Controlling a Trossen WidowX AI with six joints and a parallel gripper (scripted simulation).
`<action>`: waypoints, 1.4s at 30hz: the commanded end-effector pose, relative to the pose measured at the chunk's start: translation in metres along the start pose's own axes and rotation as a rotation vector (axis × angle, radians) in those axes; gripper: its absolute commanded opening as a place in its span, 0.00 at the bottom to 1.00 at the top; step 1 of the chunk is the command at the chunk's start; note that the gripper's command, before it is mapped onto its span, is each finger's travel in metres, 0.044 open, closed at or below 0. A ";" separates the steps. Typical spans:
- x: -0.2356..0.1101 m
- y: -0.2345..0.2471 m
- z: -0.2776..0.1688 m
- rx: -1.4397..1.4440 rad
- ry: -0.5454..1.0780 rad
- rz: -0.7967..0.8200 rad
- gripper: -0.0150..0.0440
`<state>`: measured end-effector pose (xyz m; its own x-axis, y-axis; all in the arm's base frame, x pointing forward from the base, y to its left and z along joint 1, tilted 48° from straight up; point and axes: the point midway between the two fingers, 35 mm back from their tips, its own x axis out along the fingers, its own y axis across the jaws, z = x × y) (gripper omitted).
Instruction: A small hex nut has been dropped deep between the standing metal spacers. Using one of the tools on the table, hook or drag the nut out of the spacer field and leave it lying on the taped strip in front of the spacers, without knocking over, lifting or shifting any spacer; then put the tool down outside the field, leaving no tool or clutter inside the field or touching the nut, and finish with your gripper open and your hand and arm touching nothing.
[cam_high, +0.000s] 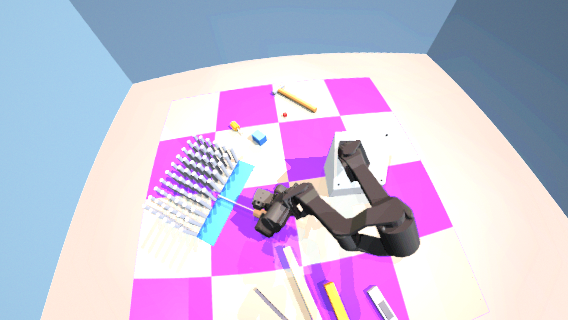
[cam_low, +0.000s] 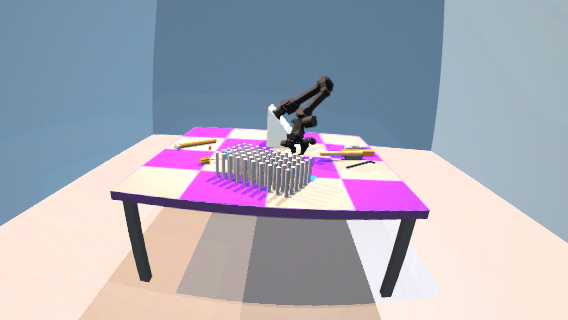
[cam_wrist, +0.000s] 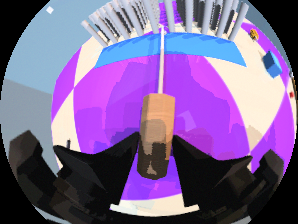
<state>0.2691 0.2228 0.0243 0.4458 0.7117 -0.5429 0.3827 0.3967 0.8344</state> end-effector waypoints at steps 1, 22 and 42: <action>-0.002 0.000 -0.003 0.005 0.000 -0.001 0.25; -0.009 0.002 -0.004 0.004 0.001 -0.001 0.25; -0.018 0.007 0.003 -0.001 0.001 -0.001 0.25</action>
<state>0.2648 0.2129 0.0354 0.4390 0.7116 -0.5485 0.3907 0.3985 0.8298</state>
